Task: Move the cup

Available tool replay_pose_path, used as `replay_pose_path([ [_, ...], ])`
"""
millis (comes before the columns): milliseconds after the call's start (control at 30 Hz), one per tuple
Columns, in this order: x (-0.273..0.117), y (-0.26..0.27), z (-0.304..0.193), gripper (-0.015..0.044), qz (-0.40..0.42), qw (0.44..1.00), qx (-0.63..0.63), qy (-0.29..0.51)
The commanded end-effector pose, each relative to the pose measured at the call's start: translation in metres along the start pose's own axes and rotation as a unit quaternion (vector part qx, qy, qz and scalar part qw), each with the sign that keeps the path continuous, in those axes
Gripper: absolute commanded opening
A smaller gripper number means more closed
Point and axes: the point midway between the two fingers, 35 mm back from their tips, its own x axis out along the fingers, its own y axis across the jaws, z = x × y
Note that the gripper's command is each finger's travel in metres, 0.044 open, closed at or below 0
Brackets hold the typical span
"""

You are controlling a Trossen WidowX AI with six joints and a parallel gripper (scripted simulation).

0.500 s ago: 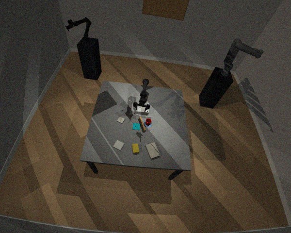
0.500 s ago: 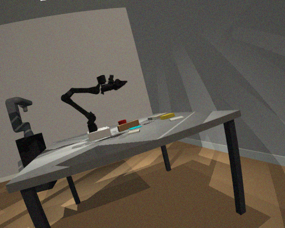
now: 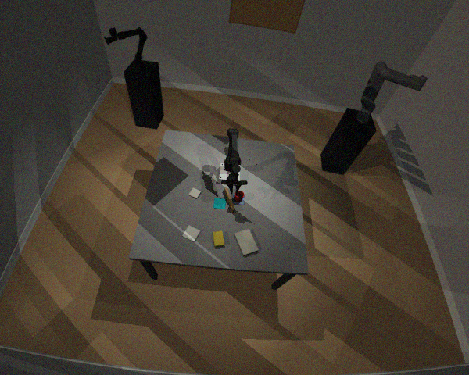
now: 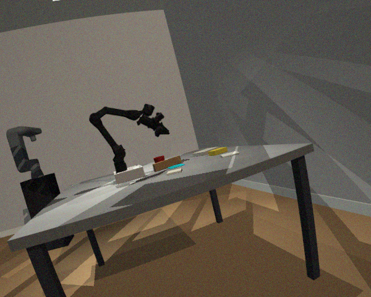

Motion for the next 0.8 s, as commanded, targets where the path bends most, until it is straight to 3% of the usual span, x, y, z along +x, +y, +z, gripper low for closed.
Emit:
replay_pose_path([
  [0,0.016,-0.006,-0.081,0.0148,-0.132,0.961,0.157,0.184],
  [233,-0.005,-0.026,-0.148,0.0148,-0.332,0.863,0.261,0.277],
  [767,-0.004,-0.030,-0.150,0.0148,-0.334,0.862,0.261,0.278],
])
